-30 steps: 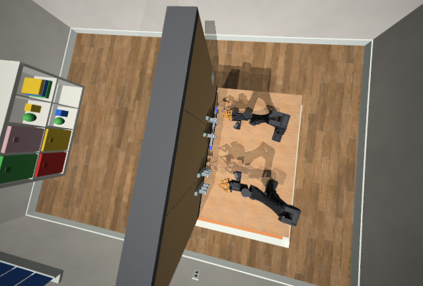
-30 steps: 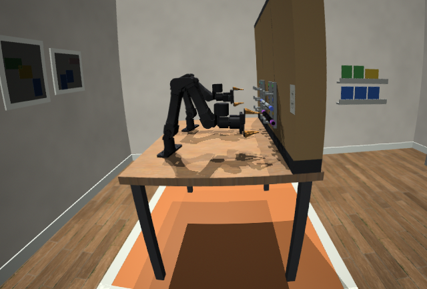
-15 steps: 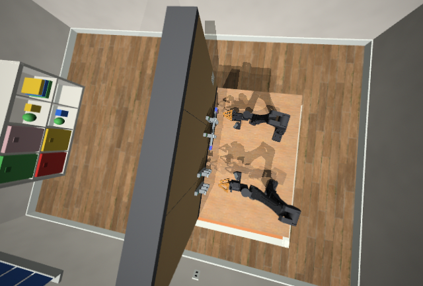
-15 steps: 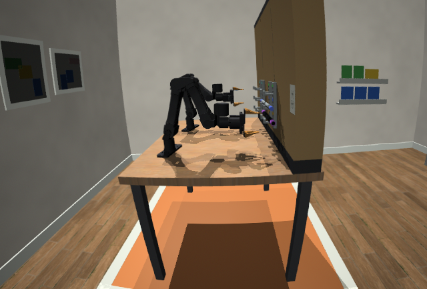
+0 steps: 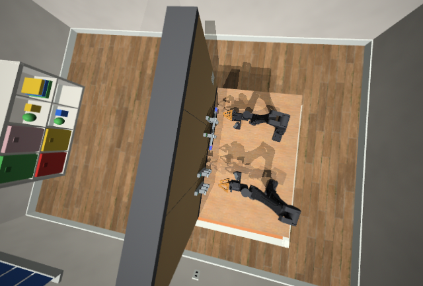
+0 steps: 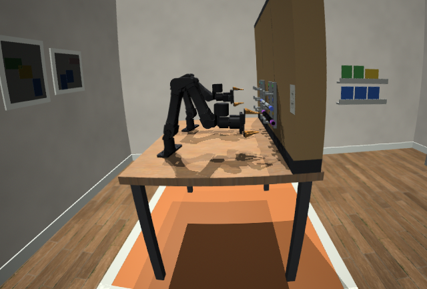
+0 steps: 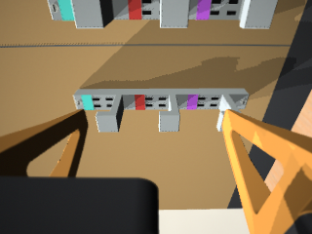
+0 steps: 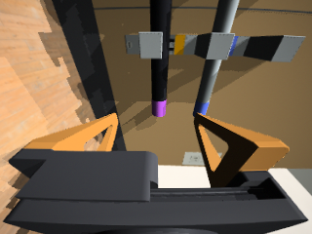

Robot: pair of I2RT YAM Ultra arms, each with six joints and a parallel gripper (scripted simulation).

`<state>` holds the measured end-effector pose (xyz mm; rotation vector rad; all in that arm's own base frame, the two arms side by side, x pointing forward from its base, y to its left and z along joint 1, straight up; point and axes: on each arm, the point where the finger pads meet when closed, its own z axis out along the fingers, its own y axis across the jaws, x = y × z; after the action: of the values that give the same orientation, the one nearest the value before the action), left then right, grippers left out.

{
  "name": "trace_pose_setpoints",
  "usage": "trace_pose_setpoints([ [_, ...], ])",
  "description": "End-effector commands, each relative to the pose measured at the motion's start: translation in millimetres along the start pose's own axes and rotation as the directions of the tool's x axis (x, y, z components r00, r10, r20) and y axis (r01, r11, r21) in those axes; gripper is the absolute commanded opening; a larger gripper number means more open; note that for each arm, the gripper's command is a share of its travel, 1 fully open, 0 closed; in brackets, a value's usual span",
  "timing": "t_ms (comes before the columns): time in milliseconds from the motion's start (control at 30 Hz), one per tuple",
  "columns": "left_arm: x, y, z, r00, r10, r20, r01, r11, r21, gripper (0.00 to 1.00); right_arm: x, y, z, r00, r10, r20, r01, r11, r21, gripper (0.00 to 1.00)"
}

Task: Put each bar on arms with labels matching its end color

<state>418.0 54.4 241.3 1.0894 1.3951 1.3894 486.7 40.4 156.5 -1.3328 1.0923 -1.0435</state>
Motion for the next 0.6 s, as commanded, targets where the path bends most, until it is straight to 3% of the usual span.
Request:
trace_pose_setpoints([
  [0, 4.6, 0.0, 0.6, 1.0, -0.005, -0.014, 0.004, 1.0, -0.008, 1.0, 1.6, -19.0, 2.6, 1.0, 0.0, -0.004, 0.0, 0.999, 0.046, 1.0],
  [567, 4.6, 0.0, 0.6, 1.0, -0.005, -0.014, 0.004, 1.0, -0.008, 1.0, -0.5, -21.2, 1.3, 1.0, 0.0, -0.004, 0.0, 0.999, 0.046, 1.0],
])
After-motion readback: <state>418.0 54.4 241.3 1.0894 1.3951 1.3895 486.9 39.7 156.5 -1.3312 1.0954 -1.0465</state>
